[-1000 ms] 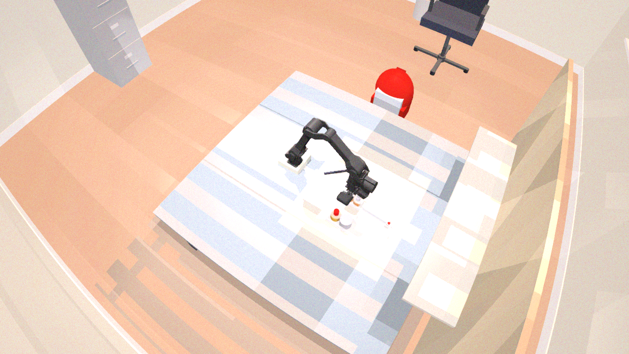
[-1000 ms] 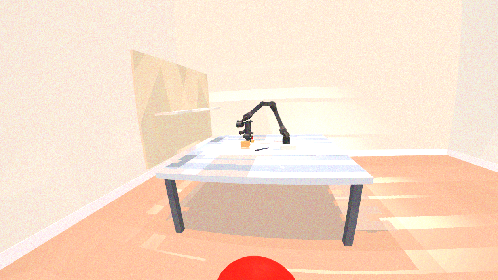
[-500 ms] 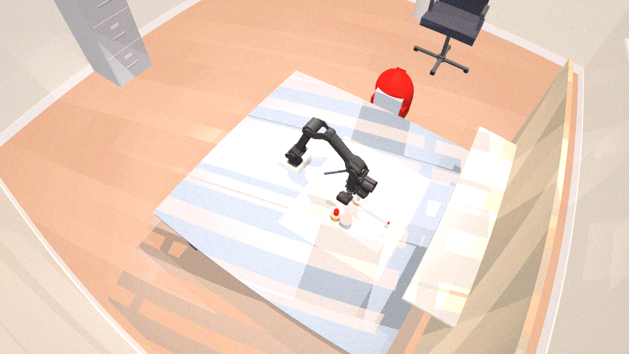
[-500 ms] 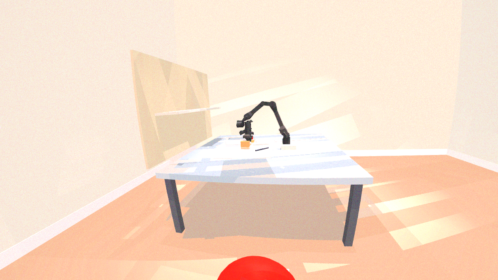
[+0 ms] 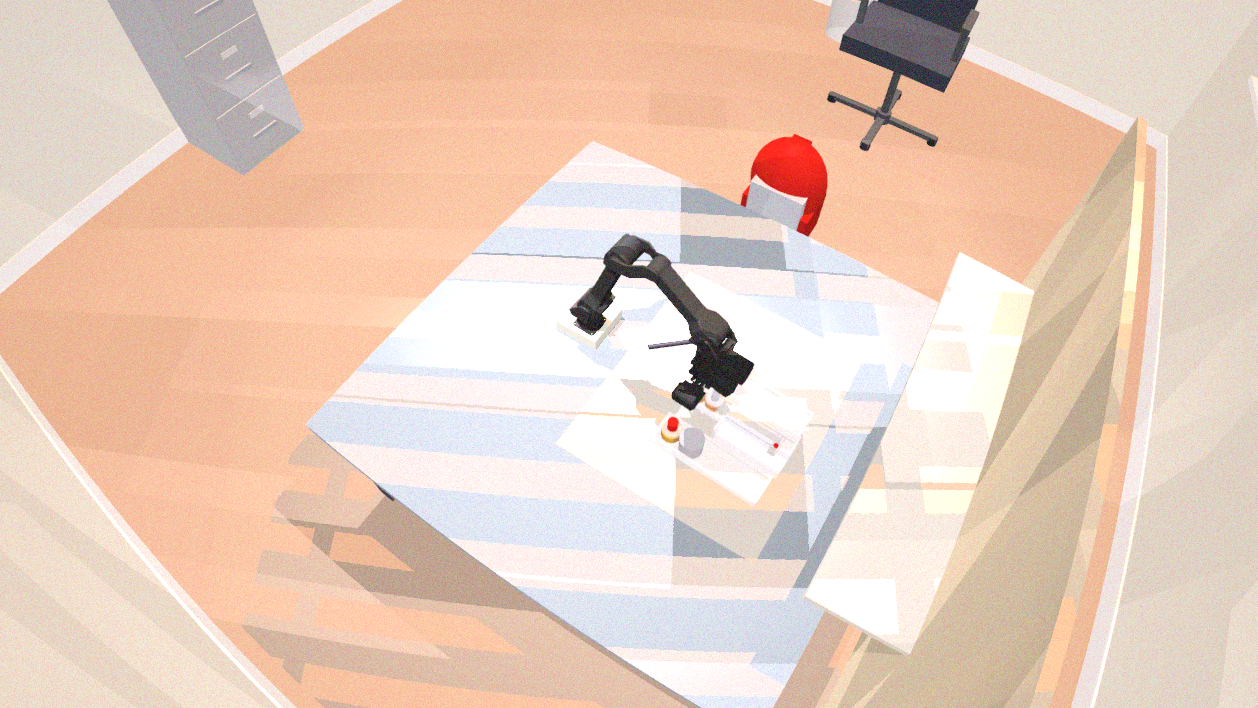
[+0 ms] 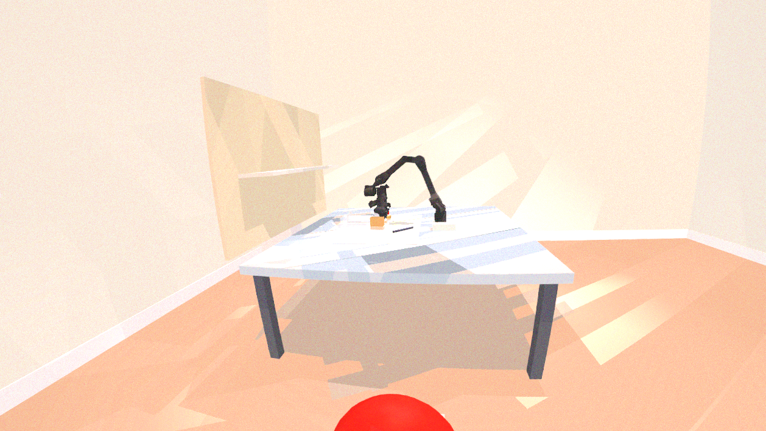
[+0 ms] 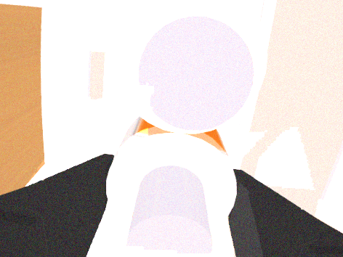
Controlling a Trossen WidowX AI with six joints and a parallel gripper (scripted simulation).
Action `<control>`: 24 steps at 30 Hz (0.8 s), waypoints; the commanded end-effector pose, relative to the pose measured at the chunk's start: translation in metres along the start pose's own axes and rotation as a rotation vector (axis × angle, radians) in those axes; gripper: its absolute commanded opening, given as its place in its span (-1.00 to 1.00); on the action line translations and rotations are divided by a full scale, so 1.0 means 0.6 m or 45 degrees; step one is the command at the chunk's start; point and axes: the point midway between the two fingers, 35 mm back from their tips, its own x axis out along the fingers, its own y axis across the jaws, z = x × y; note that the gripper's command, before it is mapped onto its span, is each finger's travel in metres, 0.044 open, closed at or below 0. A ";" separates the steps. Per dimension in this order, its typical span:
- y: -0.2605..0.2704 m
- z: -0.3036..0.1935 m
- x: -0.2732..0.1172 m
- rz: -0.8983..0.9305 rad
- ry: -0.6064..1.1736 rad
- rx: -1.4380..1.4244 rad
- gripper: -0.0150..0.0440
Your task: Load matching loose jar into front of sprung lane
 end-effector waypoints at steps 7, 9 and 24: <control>0.000 0.003 -0.001 0.003 -0.020 0.004 -0.49; 0.000 0.002 -0.001 0.003 -0.020 0.004 -0.49; 0.000 -0.006 0.000 0.003 -0.020 0.004 -0.49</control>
